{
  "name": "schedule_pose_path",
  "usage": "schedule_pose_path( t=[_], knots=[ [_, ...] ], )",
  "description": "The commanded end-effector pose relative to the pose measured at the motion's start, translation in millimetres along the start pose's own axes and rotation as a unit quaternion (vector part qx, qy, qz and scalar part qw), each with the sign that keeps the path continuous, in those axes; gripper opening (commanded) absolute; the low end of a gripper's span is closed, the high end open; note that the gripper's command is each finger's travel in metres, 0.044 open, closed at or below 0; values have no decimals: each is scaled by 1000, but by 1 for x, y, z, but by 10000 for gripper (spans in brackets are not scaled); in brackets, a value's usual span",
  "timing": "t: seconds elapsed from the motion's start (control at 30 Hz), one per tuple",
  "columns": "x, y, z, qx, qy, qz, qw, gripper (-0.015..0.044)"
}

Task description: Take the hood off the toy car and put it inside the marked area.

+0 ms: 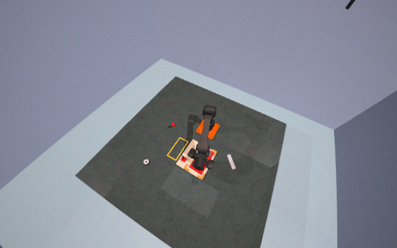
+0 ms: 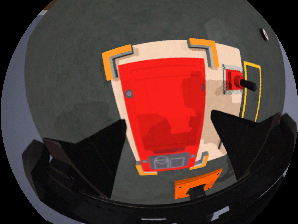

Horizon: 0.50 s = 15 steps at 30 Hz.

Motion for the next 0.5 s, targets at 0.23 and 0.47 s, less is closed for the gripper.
schedule_pose_path(
  t=[0.23,0.47],
  knots=[
    [-1,1,-7,0,2,2,1000,440],
    [-1,1,-10,0,2,2,1000,440]
  ],
)
Point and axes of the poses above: the point midway between the two fingers, 35 mm back from their tips, its own z axis back along the fingers, its own x axis across the jaws, y = z × x, the point moved 7 cm from there along z, back along the fingers, and after that the axes turned 2 degrees about -z, right-handed, at the moved point
